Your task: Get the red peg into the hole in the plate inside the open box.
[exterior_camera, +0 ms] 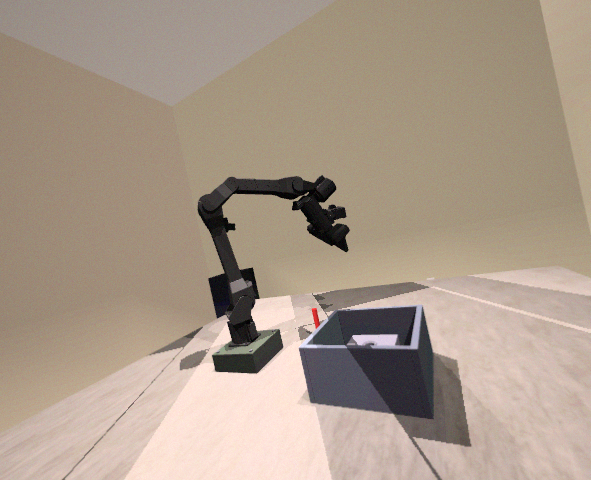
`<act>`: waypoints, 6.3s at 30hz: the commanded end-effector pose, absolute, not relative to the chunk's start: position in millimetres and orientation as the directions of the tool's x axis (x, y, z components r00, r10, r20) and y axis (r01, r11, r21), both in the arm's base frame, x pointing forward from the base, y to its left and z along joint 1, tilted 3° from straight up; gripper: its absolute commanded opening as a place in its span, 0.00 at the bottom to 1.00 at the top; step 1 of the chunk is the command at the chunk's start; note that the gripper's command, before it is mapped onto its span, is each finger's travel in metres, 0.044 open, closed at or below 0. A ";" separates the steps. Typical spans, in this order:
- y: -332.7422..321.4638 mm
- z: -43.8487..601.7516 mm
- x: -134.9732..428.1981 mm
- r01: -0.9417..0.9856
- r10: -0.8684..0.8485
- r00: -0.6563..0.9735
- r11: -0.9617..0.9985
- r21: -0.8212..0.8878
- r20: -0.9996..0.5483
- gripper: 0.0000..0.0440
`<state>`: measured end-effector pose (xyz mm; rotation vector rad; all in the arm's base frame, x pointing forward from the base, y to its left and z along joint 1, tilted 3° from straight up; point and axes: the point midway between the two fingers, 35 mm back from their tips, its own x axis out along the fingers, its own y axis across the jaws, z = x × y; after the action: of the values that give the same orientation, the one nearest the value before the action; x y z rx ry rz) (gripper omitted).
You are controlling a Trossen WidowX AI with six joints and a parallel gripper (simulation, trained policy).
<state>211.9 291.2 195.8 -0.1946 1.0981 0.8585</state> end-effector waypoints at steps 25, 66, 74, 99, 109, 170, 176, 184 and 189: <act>180.7 136.6 185.2 0.146 0.121 0.062 0.981 0.129 -0.991 1.00; 127.8 -2.4 163.5 0.619 -0.151 -0.035 0.773 -0.140 -0.988 0.78; 122.8 -14.7 160.3 0.623 -0.183 -0.074 0.759 -0.189 -0.980 0.31; 109.9 63.9 205.2 0.637 -0.265 0.051 0.752 -0.173 -0.963 0.00; 89.5 100.5 235.1 0.720 -0.291 0.110 0.682 -0.125 -0.950 0.00; -58.1 56.2 375.2 0.714 -0.137 0.127 0.700 -0.006 -0.982 0.83; -56.6 68.7 398.1 0.698 -0.086 0.149 0.714 0.043 -0.985 1.00; -46.7 88.3 427.6 0.667 -0.018 0.200 0.735 0.122 -0.980 1.00; -38.5 99.9 445.2 0.644 0.013 0.242 0.745 0.171 -0.970 1.00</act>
<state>394.4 -61.0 73.5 0.5665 1.4162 -0.6067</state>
